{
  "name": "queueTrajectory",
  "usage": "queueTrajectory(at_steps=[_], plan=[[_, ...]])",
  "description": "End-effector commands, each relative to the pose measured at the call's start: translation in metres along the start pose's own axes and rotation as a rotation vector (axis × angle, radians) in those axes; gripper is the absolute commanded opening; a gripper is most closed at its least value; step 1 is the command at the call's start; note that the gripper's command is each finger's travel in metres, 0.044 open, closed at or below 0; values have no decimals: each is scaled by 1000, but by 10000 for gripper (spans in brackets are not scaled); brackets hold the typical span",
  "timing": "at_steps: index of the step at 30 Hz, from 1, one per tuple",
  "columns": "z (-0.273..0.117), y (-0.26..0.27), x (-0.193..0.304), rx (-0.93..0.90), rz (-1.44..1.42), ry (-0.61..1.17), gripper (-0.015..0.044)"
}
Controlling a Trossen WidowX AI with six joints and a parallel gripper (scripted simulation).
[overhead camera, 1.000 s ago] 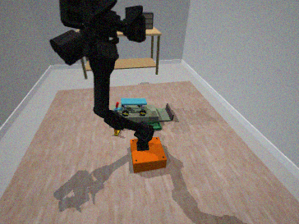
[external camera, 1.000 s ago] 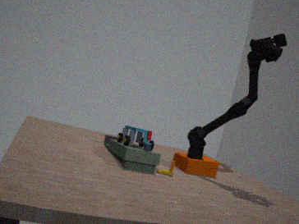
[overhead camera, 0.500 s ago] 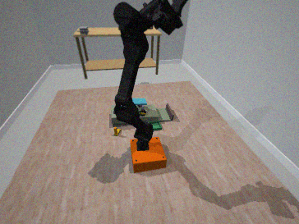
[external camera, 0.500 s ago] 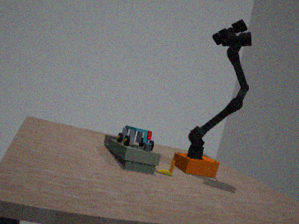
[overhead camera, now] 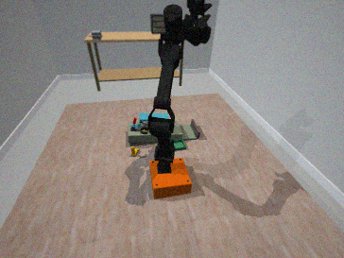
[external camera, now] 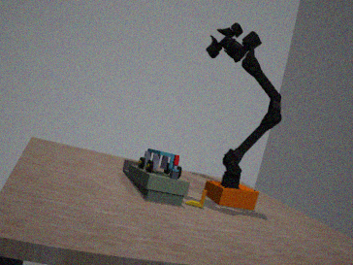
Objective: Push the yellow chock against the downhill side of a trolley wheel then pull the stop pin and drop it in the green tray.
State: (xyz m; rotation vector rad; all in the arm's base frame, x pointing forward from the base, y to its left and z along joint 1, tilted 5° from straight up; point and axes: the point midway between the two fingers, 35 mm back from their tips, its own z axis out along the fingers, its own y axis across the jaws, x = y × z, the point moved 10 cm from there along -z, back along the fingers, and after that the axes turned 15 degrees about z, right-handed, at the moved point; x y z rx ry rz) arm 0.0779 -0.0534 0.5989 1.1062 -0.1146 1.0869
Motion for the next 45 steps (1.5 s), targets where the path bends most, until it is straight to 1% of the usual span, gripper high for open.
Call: queueTrajectory(at_steps=[1,7,13,19,26,31,36,41,45], plan=[[4,-54,11,221,32,79,190],[-9,-120,27,507,43,174,190],[-40,-180,40,800,45,243,190],[-84,-233,47,1101,36,265,190],[-151,-279,44,1451,-36,252,190],[-204,-301,33,1687,-139,206,190],[-255,-313,13,1885,-283,124,190],[-298,-319,-11,2017,-455,-20,190],[-328,-318,-34,2072,-618,-156,190]])
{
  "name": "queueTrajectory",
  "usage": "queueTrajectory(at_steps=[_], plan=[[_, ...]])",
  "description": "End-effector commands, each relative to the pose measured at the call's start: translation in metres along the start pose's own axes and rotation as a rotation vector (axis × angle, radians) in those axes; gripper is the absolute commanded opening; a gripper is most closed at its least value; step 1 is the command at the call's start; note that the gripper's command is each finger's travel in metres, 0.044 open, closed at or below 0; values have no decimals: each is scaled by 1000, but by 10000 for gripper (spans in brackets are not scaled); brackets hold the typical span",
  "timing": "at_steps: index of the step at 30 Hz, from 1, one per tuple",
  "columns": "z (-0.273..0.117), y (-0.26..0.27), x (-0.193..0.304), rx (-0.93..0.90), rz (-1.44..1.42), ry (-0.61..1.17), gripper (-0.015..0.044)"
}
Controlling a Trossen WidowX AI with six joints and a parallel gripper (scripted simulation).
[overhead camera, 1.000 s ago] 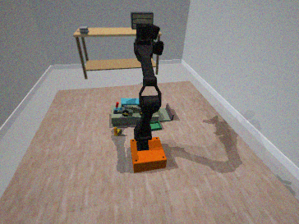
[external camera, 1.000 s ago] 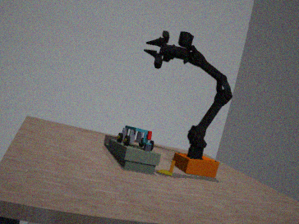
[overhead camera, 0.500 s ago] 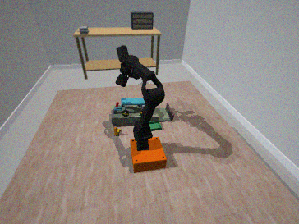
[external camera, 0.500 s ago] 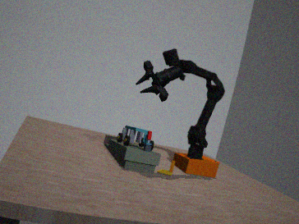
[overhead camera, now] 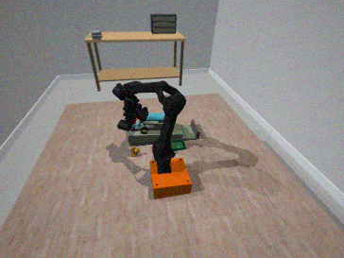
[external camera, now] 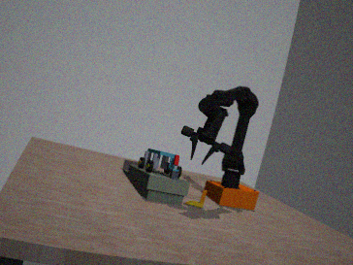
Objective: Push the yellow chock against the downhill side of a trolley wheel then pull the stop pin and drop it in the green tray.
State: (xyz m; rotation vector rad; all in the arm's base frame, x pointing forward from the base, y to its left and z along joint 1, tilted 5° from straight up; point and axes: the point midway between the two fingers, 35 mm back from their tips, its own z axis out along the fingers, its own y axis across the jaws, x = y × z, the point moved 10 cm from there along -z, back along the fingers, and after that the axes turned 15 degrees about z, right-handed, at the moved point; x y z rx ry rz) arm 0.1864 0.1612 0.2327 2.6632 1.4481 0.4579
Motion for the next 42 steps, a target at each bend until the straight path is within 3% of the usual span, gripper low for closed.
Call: queueTrajectory(at_steps=[1,12,26,42], plan=[[22,-33,-16,108,12,-182,190],[25,-37,-18,119,14,-208,190],[66,-42,-27,119,14,-208,190],[83,-44,-30,118,14,-208,190]])
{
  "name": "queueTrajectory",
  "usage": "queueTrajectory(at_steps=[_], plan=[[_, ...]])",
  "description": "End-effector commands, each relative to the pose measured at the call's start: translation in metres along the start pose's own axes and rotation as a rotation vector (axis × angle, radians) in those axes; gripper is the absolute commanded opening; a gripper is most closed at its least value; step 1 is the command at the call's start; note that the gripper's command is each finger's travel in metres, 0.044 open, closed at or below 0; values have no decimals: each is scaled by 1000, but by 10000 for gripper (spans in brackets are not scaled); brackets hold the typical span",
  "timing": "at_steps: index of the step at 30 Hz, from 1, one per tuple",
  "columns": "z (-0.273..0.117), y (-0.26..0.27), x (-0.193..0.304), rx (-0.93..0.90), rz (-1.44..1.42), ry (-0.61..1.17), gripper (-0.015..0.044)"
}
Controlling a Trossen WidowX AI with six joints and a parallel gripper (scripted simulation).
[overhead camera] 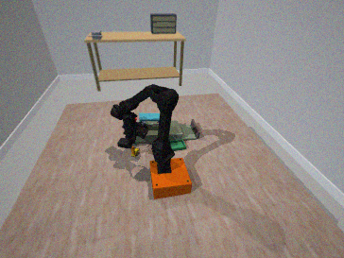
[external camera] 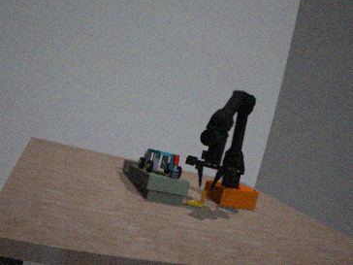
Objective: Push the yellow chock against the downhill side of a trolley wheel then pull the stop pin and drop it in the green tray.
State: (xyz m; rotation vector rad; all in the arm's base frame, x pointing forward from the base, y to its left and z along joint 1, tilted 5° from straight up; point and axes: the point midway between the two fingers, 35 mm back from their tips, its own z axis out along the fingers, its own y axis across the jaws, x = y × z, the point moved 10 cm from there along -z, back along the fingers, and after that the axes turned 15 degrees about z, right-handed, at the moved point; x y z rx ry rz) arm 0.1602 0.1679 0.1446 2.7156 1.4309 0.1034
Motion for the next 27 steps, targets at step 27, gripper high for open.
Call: queueTrajectory(at_steps=[27], plan=[[36,-1,-2,4,-5,-5,190]])
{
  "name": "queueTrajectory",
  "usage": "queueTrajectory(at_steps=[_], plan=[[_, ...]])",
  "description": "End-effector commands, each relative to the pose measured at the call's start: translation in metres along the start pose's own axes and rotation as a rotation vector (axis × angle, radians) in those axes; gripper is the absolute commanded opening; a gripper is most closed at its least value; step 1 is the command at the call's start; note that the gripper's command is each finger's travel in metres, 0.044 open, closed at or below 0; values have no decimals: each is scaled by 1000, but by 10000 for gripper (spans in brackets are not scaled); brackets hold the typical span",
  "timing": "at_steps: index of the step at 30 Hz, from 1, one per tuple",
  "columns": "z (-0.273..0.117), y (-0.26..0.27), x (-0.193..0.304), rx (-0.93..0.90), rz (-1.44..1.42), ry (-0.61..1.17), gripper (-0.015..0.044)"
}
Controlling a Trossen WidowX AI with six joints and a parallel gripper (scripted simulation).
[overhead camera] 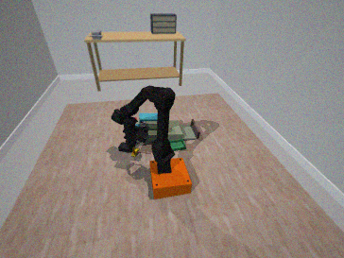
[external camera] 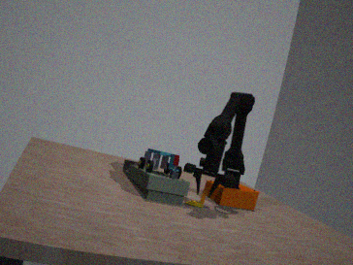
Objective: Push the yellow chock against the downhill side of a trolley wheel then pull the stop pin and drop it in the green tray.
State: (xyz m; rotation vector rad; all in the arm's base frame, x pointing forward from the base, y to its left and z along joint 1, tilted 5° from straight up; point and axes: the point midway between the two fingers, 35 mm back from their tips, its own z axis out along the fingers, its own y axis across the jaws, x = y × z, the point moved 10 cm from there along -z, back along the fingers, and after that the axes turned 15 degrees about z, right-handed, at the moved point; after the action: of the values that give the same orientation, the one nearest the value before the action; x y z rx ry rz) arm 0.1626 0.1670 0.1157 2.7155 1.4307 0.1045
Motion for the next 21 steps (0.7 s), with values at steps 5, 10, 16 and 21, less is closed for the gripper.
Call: queueTrajectory(at_steps=[5,10,16,21], plan=[[15,-1,-2,5,-5,-6,190],[18,-1,-2,5,-5,-6,190],[15,0,-1,0,0,-3,59],[15,0,-1,0,0,-3,25]])
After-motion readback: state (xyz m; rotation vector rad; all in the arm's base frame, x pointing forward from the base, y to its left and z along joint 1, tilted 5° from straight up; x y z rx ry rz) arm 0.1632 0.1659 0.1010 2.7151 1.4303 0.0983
